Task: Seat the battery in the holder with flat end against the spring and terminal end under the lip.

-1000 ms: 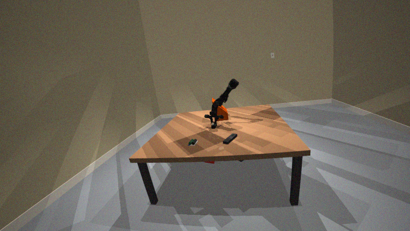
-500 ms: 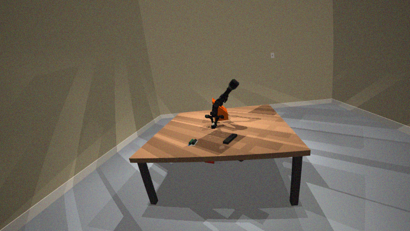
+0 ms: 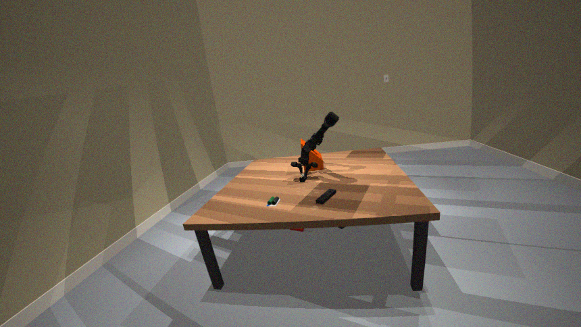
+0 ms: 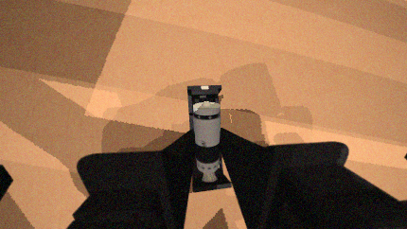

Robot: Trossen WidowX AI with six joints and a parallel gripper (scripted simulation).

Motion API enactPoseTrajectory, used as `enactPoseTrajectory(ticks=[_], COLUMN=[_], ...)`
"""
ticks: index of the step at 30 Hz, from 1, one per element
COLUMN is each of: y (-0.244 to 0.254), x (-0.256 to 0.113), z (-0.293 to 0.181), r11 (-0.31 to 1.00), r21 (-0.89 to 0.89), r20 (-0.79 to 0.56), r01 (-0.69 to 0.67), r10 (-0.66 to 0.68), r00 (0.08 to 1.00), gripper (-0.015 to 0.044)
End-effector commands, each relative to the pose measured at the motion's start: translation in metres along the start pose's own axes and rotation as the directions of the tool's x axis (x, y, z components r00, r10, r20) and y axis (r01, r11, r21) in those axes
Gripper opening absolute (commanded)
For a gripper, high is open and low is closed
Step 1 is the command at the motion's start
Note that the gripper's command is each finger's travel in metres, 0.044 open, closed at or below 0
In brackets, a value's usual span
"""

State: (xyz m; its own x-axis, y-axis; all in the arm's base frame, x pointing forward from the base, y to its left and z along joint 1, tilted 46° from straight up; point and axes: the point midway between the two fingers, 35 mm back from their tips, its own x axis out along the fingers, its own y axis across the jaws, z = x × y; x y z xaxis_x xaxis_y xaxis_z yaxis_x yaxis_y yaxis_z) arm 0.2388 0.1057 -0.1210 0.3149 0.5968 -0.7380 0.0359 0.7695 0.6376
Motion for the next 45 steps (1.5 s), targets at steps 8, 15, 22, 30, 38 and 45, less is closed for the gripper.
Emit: enactPoseTrajectory(ticks=[8, 15, 22, 30, 38, 45], y=[-0.004, -0.007, -0.009, -0.011, -0.011, -0.011], x=[0.000, 0.004, 0.007, 0.011, 0.013, 0.015], z=[-0.005, -0.003, -0.001, 0.002, 0.005, 0.004], r11=[1.000, 1.000, 0.999, 0.999, 0.997, 0.997], r21=[0.010, 0.006, -0.001, -0.029, -0.061, -0.064], r20=[-0.028, -0.058, -0.090, -0.118, -0.140, -0.179], r01=[0.016, 0.027, 0.036, 0.042, 0.043, 0.041], r10=[-0.015, -0.027, -0.036, -0.046, -0.052, -0.051], r00=[0.999, 0.998, 0.995, 0.992, 0.989, 0.983], gripper=[0.0077, 0.0077, 0.0077, 0.0077, 0.0077, 0.0077])
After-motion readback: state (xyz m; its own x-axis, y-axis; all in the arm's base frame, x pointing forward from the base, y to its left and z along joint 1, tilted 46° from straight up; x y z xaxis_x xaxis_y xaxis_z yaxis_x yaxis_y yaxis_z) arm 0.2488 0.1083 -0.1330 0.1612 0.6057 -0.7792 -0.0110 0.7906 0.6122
